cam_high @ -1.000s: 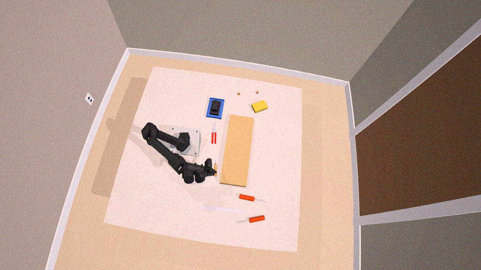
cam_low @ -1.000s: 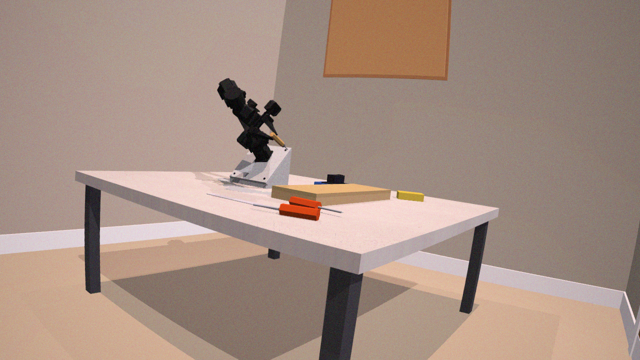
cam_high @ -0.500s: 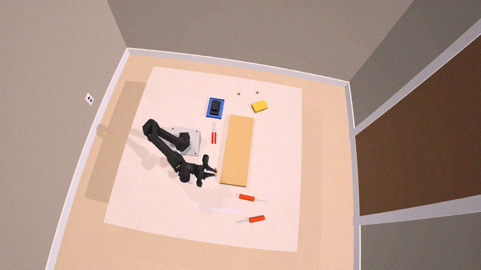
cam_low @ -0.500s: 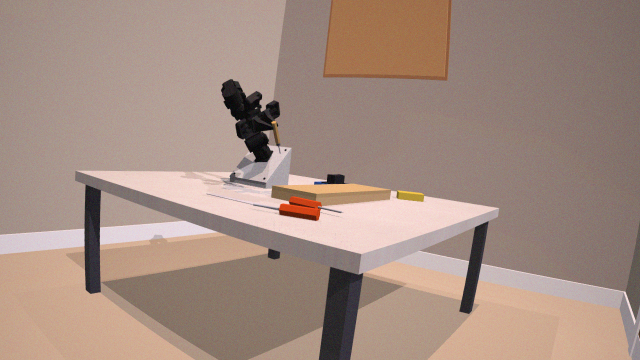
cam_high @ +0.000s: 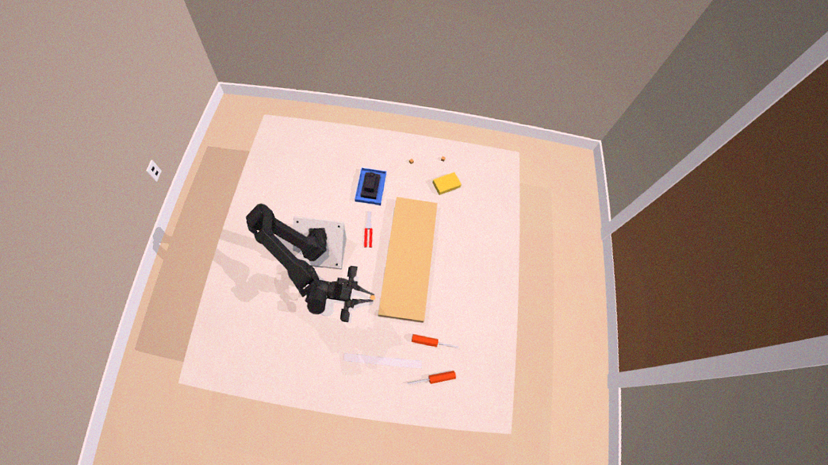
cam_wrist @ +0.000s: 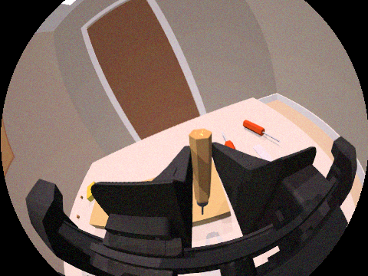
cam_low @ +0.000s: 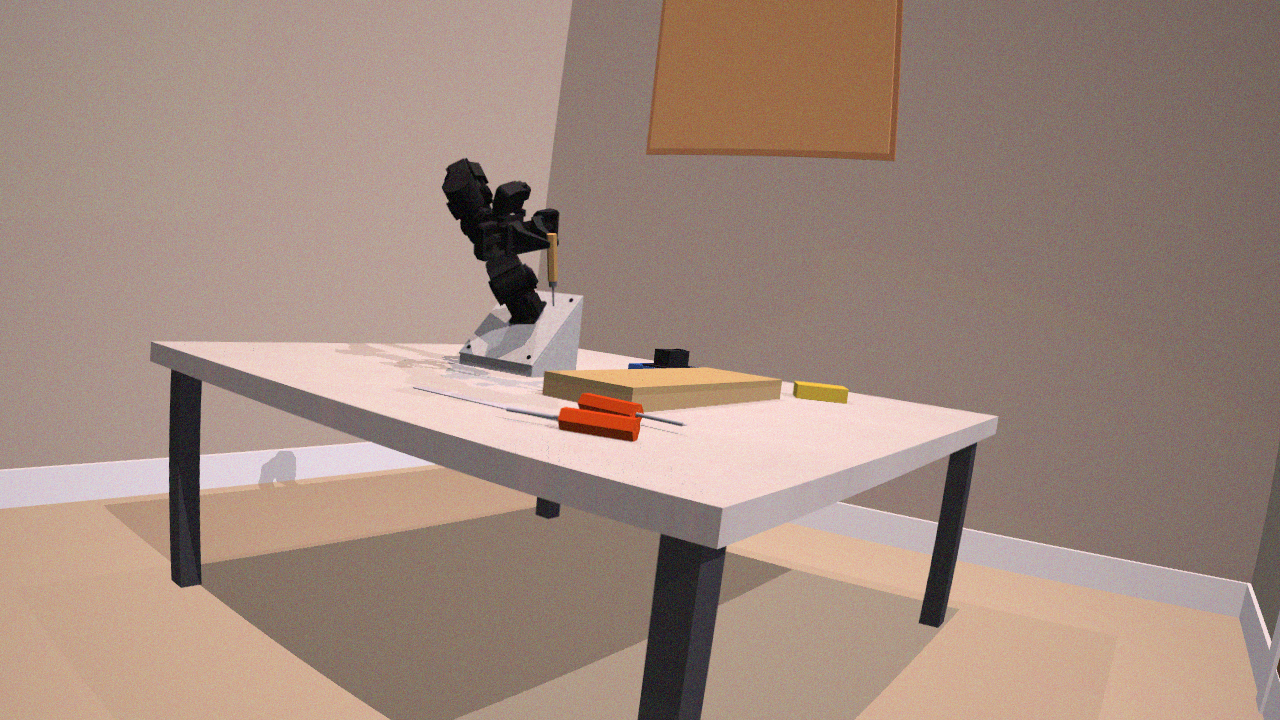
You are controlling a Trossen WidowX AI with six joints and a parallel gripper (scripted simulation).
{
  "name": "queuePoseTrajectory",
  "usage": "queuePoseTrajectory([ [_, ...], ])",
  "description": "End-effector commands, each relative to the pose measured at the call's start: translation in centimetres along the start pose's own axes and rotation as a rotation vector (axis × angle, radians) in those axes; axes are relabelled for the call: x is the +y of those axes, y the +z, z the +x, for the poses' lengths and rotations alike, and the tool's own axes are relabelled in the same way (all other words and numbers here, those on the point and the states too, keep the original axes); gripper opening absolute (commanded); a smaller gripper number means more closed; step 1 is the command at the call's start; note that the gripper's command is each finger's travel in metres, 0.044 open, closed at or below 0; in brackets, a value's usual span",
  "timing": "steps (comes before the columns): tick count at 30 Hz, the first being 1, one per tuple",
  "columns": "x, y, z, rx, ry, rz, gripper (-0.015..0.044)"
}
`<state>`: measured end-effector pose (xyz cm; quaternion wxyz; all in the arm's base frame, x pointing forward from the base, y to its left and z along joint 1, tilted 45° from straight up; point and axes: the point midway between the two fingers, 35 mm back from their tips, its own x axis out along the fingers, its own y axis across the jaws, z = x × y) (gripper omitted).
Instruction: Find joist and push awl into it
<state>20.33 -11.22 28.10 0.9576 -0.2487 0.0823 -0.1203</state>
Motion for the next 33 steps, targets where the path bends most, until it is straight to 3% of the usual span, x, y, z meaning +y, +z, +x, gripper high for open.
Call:
queuePoseTrajectory([
  [1, 0.0, 0.0, 0.8, 0.021, 0.032, 0.007, 0.0],
  [33, 5.2, -2.4, 8.5, 0.195, 0.548, -0.153, 0.0],
])
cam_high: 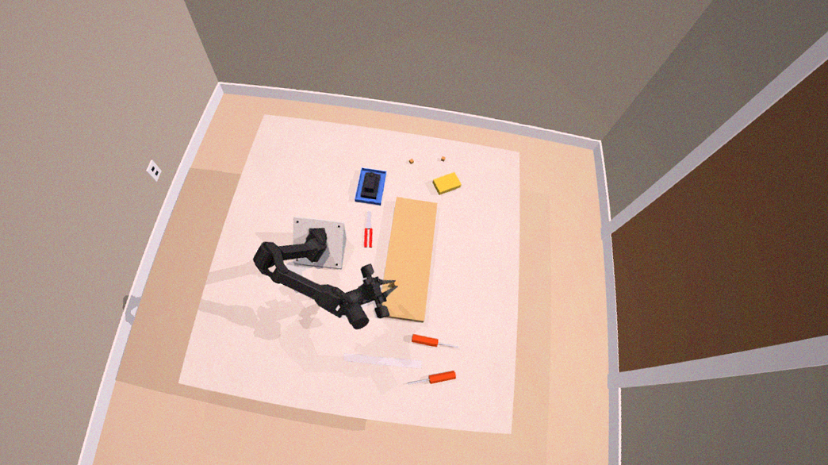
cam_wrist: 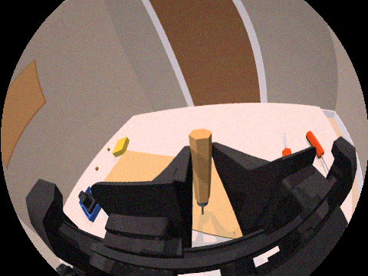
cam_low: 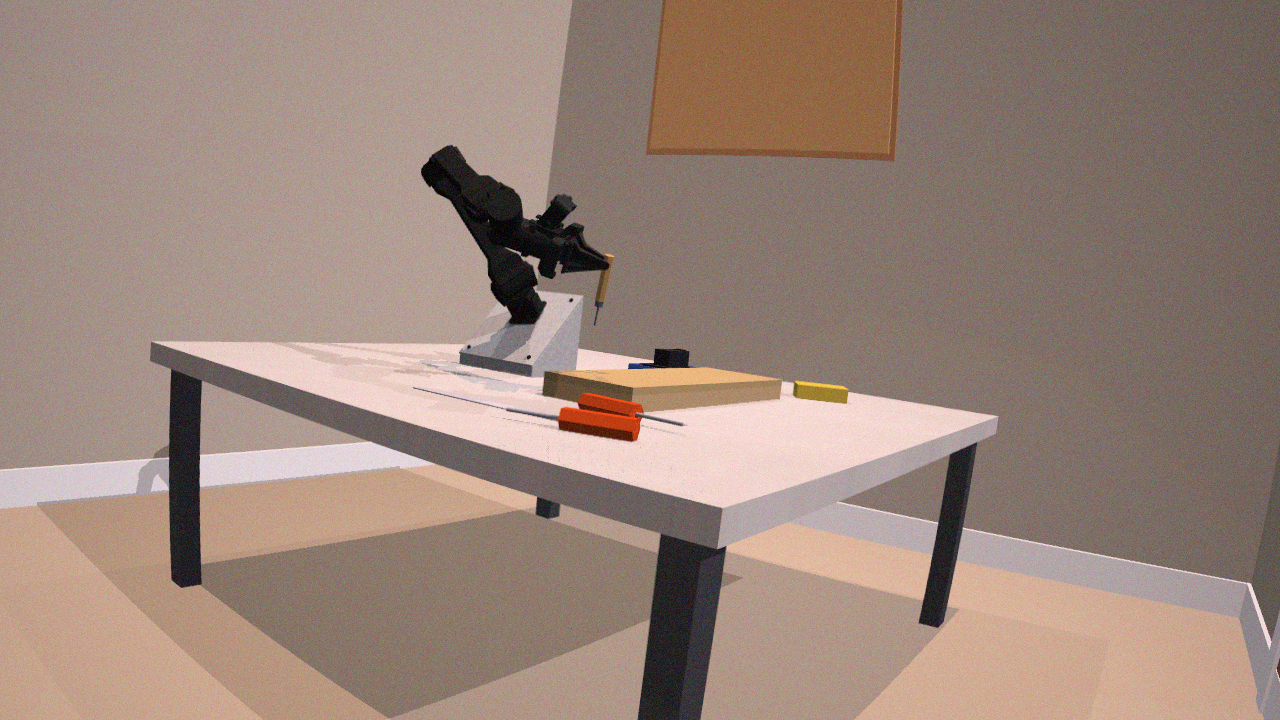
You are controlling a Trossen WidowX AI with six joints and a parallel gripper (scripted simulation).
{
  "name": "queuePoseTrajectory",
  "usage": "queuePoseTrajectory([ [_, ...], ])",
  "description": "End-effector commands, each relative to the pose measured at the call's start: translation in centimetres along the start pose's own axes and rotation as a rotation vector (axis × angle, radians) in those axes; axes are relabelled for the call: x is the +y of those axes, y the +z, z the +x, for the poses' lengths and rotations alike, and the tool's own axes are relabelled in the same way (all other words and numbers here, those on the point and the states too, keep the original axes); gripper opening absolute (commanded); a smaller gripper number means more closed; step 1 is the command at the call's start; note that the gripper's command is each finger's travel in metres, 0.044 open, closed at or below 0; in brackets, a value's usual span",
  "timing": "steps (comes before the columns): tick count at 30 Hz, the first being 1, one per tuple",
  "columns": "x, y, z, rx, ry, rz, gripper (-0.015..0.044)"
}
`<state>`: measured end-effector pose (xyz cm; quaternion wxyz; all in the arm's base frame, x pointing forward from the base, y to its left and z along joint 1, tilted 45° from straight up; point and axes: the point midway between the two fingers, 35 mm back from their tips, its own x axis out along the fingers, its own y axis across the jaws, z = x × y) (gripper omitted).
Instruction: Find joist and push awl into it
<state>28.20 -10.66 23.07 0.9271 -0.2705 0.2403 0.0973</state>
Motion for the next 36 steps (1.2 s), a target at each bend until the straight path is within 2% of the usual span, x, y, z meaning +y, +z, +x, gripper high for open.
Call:
queuePoseTrajectory([
  [1, 0.4, 0.2, 1.2, 0.004, 0.073, -0.033, 0.0],
  [36, 7.8, -0.5, 11.7, 0.036, 0.715, -0.285, 0.0],
])
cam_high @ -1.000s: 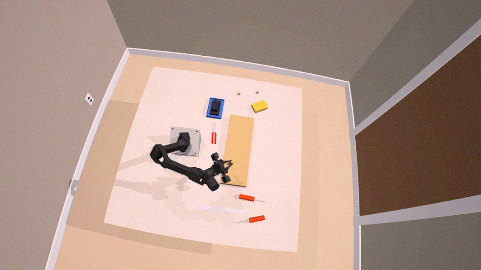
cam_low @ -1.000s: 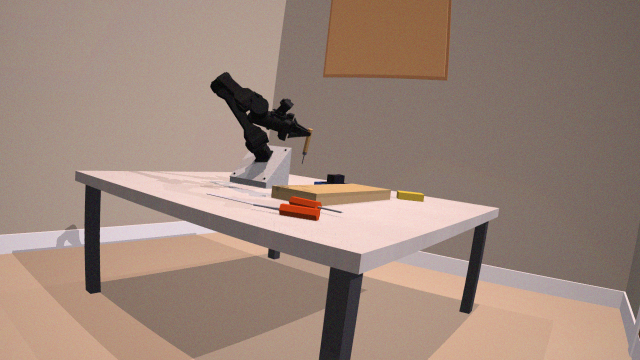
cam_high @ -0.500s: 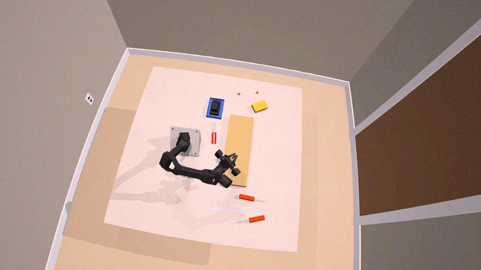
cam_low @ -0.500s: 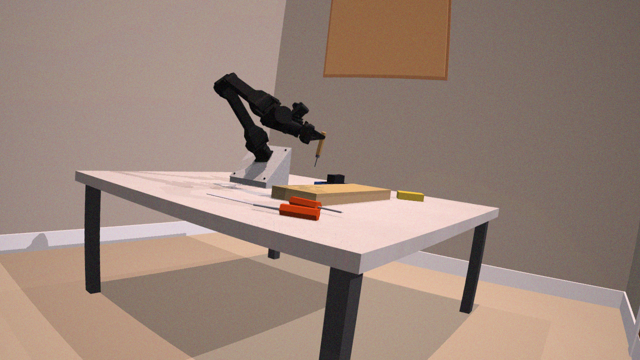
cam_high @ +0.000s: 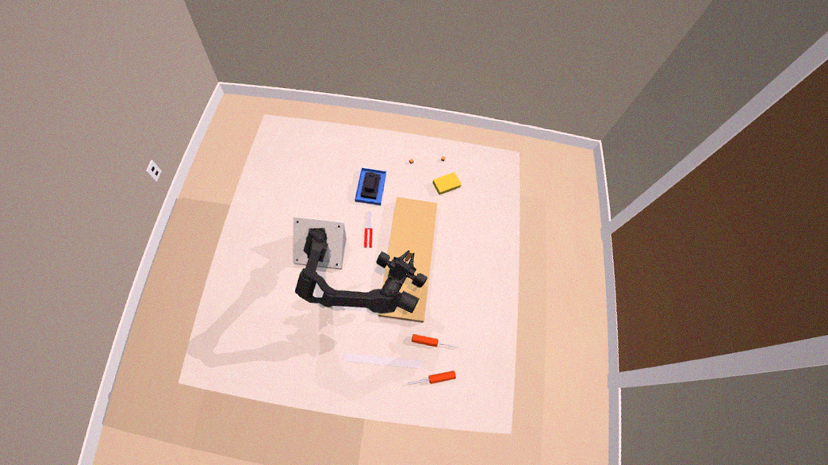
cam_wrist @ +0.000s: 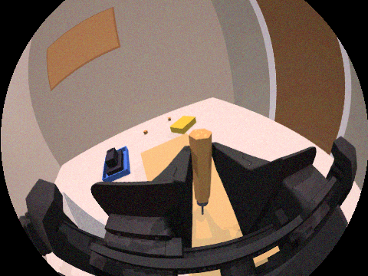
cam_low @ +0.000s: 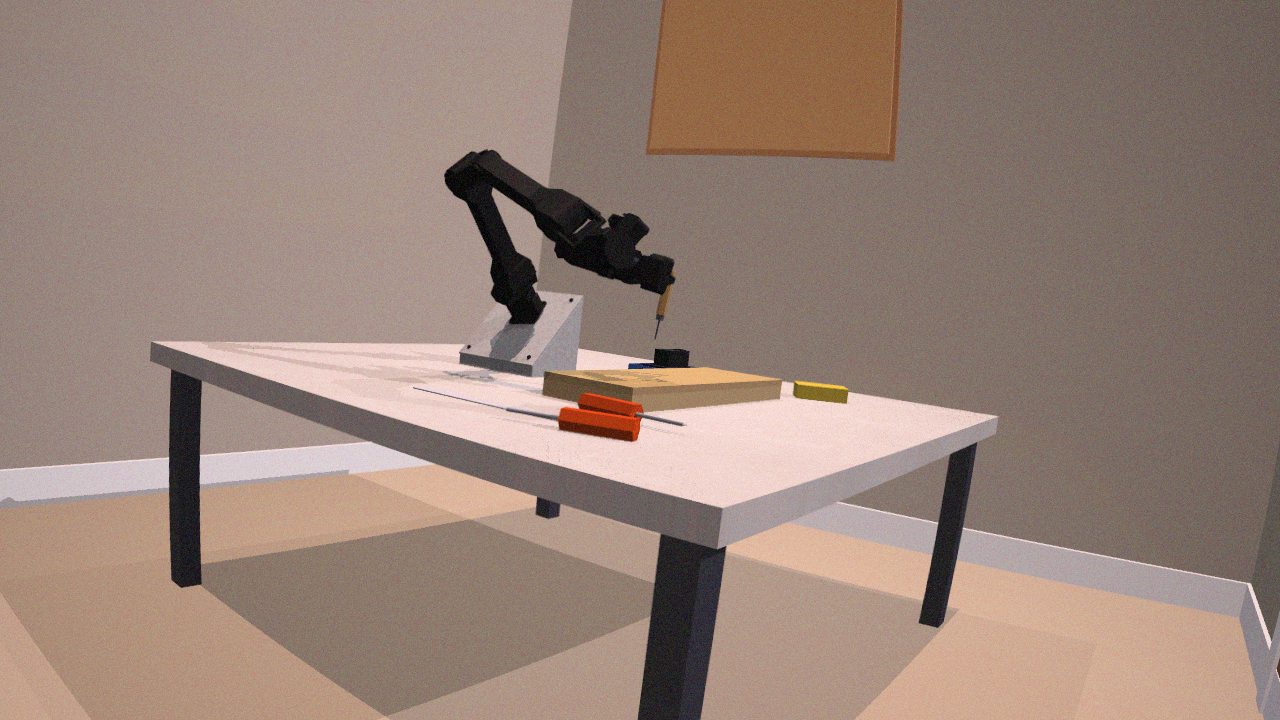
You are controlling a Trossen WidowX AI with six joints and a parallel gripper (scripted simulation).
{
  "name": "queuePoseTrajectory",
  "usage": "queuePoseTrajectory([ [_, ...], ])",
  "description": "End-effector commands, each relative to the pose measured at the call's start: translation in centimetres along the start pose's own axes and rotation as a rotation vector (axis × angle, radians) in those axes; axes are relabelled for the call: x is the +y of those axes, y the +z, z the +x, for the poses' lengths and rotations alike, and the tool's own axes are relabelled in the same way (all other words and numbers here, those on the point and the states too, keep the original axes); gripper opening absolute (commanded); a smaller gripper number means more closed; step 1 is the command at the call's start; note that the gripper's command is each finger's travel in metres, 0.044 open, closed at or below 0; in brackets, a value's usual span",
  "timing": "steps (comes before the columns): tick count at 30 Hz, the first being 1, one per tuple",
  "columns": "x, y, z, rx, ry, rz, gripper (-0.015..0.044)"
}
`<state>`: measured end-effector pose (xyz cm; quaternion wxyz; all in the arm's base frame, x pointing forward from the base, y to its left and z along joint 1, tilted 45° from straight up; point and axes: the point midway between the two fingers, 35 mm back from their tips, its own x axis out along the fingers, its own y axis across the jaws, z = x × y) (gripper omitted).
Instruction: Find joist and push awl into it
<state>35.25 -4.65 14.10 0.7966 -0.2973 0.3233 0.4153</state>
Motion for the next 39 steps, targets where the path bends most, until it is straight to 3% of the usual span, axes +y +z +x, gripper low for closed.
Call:
queuePoseTrajectory([
  [1, 0.2, 0.3, 1.5, -0.014, 0.07, -0.036, 0.0],
  [16, 1.7, 0.6, 6.9, -0.049, 0.328, -0.157, 0.0],
  [39, 1.4, -1.5, 7.4, -0.048, 0.331, -0.158, 0.0],
])
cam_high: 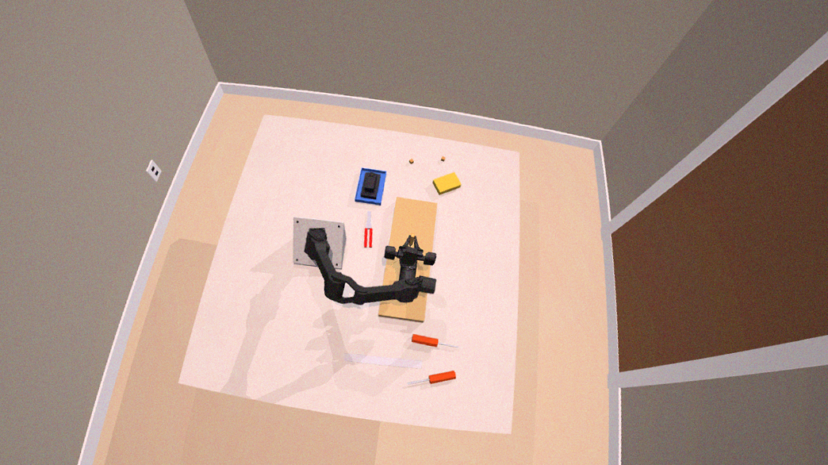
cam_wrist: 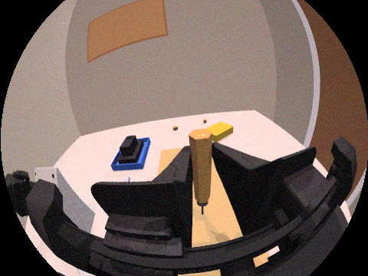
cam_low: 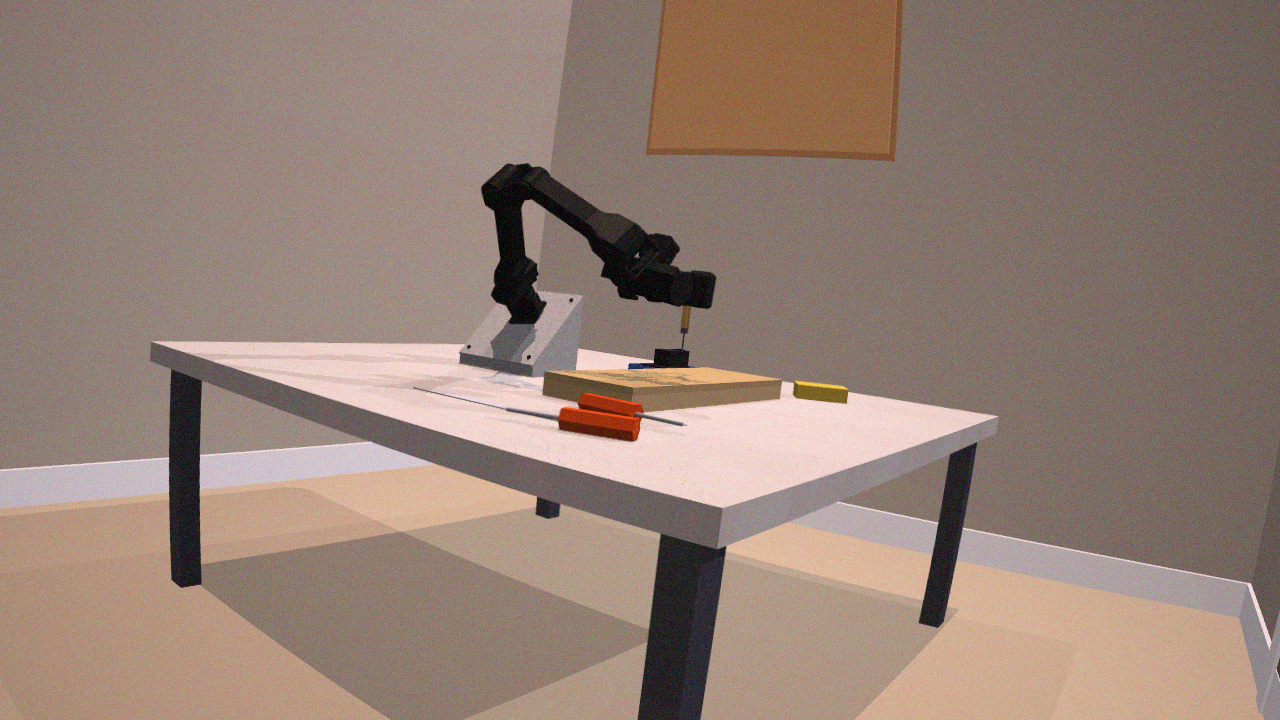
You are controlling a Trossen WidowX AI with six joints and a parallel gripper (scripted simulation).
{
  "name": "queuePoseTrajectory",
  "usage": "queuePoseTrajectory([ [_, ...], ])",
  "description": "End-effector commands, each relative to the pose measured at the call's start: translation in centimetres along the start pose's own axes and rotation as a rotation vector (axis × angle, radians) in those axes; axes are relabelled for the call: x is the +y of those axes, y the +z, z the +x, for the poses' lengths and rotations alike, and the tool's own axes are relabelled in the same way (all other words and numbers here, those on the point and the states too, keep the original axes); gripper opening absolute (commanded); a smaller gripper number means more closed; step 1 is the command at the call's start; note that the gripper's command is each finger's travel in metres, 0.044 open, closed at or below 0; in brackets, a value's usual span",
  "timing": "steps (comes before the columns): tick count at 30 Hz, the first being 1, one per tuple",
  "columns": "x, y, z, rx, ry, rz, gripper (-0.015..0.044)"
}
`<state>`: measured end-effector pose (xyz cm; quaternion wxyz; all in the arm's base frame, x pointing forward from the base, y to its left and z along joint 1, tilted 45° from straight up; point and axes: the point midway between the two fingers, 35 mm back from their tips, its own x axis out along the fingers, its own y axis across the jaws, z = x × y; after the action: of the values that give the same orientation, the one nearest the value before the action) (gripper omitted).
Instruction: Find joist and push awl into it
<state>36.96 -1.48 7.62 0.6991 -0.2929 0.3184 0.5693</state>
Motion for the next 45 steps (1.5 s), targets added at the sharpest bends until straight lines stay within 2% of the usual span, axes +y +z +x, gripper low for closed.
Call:
queuePoseTrajectory([
  [1, 0.0, -0.5, 0.2, -0.007, 0.002, -0.004, 0.0],
  [45, 0.1, -5.6, 0.8, -0.006, 0.002, -0.004, 0.0],
])
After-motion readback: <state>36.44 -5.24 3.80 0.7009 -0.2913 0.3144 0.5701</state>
